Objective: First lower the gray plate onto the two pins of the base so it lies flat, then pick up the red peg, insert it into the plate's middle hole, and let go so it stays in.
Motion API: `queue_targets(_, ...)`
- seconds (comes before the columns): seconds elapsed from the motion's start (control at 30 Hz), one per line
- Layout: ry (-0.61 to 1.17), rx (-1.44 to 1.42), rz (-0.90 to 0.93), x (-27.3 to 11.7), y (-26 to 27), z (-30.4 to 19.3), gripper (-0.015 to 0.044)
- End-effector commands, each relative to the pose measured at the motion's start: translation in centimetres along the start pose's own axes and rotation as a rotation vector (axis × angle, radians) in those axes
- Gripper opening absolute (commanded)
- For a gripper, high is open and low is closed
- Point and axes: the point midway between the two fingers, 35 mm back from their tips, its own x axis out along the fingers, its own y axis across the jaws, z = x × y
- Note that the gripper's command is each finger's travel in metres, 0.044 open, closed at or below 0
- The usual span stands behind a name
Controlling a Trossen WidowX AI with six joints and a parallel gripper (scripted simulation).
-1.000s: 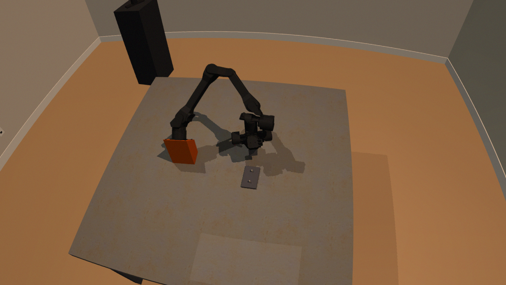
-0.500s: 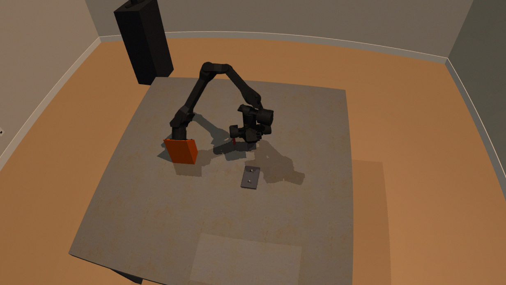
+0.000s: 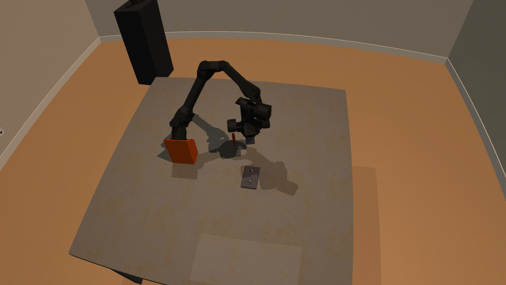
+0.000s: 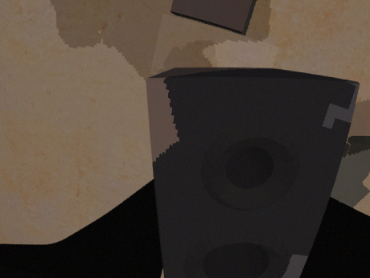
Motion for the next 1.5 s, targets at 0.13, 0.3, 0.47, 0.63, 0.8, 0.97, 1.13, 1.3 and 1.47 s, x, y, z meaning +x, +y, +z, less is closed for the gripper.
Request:
queue_targets(0.13,-0.004,0.030,-0.006,0.7,0.1,1.7,0.0000)
queue_targets(0.3,-0.005,0.057,-0.005,1.4,0.2,3.1,0.0000)
queue_targets(0.47,-0.006,0.084,-0.005,2.1,0.2,4.5,0.0000)
queue_targets(0.63,-0.006,0.111,-0.005,2.8,0.2,5.9,0.0000)
queue_targets(0.8,-0.006,0.139,-0.005,3.6,0.1,7.3,0.0000)
queue_targets(0.97,-0.007,0.166,-0.005,4.4,-0.1,8.7,0.0000)
queue_targets(1.13,-0.007,0.194,-0.004,5.2,-0.3,10.1,0.0000)
queue_targets(1.3,-0.007,0.221,-0.004,6.0,-0.6,11.5,0.0000)
queue_targets(1.47,-0.007,0.249,-0.004,6.9,-0.9,12.8,0.0000)
